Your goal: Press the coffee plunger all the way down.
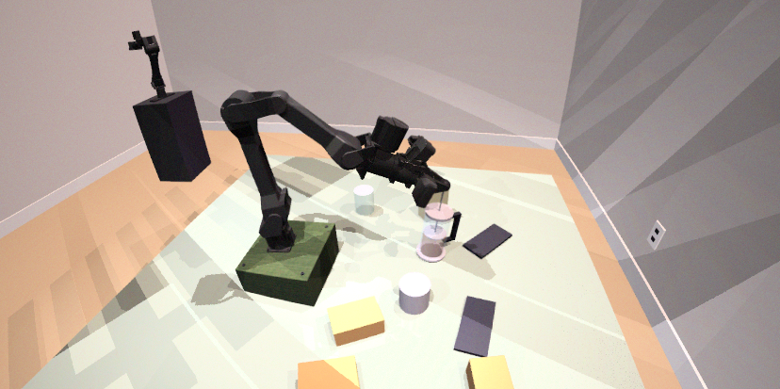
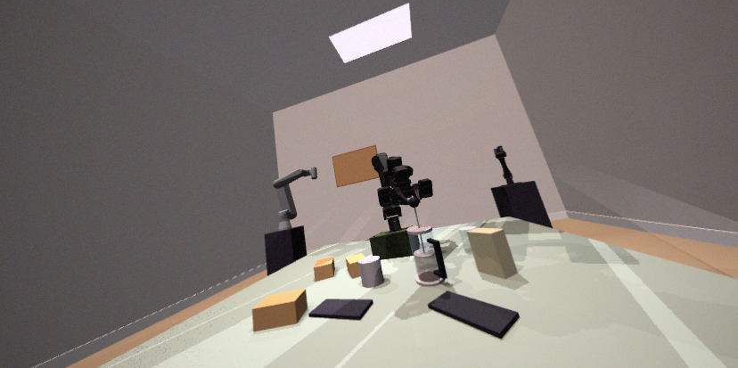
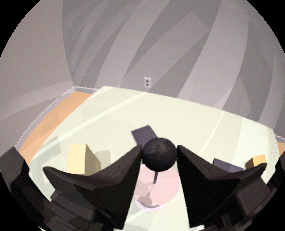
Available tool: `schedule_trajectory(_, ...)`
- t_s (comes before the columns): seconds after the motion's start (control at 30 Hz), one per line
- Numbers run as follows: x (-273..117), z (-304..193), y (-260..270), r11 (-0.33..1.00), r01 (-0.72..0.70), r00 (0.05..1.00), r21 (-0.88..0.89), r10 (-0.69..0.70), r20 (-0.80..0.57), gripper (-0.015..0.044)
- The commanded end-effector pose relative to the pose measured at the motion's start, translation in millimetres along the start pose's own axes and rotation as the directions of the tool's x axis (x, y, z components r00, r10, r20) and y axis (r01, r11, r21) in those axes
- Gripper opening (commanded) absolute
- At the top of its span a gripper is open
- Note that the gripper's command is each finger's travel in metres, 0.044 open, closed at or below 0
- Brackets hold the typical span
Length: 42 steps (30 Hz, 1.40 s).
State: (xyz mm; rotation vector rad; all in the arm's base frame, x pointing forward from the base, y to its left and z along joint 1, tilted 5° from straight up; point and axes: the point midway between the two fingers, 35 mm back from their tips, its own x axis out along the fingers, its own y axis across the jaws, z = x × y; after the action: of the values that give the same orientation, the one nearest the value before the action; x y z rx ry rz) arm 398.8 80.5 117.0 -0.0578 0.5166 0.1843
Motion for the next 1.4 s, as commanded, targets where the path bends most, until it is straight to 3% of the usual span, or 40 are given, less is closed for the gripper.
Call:
schedule_trajectory(0.0,8.7,-30.3,0.0,1.0,-0.002,0.998,-0.007,0.001,-0.068,0.0129)
schedule_trajectory(1.37,30.0,-33.6,-0.9,1.0,-0.001,0.998,-0.007,0.001,-0.067,0.0129)
